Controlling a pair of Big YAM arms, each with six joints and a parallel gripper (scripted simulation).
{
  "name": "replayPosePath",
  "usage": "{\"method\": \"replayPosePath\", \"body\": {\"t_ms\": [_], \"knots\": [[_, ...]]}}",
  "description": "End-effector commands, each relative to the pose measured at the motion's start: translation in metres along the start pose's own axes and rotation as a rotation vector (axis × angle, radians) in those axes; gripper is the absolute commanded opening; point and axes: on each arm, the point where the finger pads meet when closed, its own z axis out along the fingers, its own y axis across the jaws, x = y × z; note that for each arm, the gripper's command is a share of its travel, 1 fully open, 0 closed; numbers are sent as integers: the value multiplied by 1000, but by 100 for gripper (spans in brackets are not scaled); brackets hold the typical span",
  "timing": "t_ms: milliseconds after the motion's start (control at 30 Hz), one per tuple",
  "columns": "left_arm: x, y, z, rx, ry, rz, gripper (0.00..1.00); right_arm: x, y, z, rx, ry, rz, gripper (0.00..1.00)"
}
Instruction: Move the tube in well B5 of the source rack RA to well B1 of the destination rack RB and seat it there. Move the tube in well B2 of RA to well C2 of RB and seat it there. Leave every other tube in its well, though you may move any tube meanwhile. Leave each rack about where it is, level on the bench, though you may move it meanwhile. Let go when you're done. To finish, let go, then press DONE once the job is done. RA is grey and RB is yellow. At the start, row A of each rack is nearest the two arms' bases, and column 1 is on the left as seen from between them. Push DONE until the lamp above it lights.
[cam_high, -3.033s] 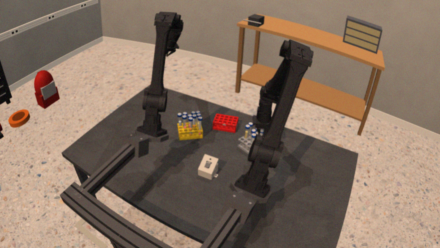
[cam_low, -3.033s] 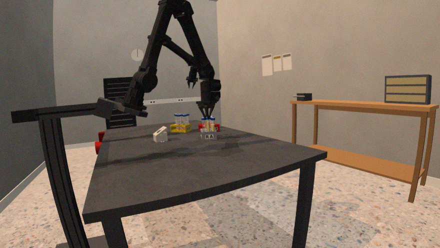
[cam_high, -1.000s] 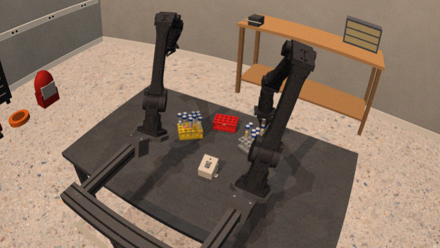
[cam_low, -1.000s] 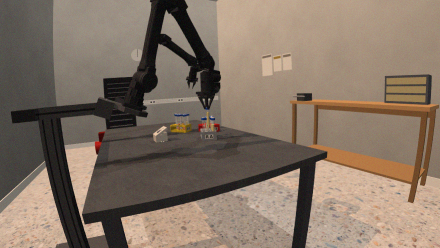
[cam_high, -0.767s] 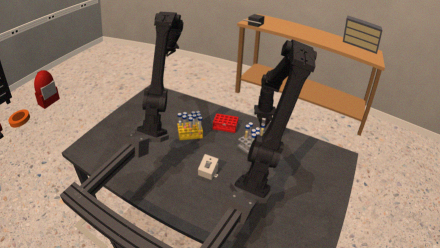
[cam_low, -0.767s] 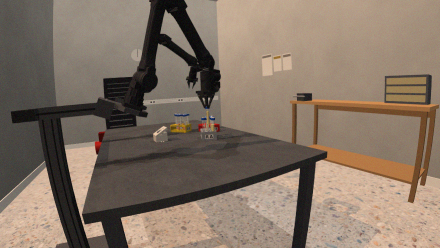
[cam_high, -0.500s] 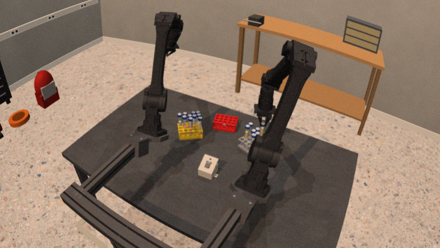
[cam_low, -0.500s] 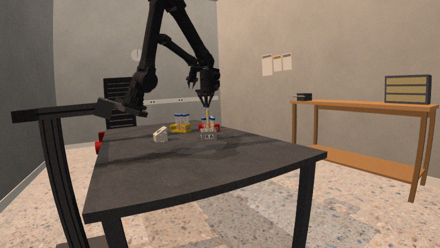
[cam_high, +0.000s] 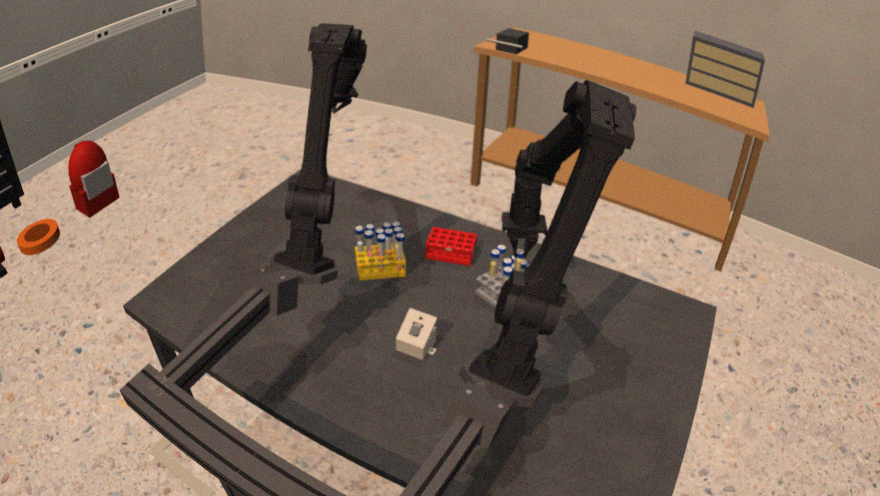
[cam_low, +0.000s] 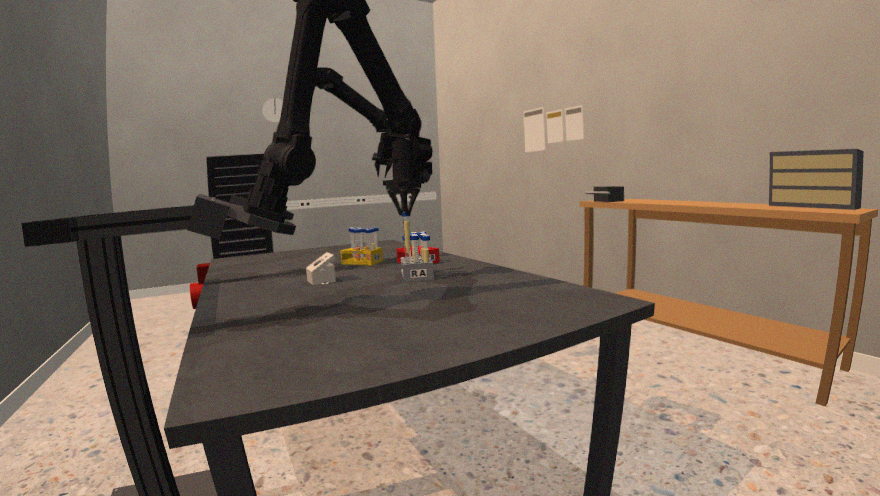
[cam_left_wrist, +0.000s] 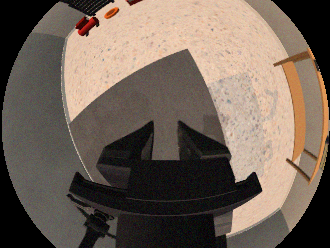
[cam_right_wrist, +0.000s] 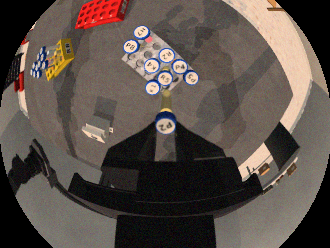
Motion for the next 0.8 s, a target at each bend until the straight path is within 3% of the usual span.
{"method": "replayPosePath", "body": {"t_ms": [0,767], "knots": [[-15,-5,-13,21,-31,-13,30,-3,7,-8,-1,-41,13,0],[-15,-5,-13,21,-31,-13,30,22,30,-7,-3,-40,13,0]]}}
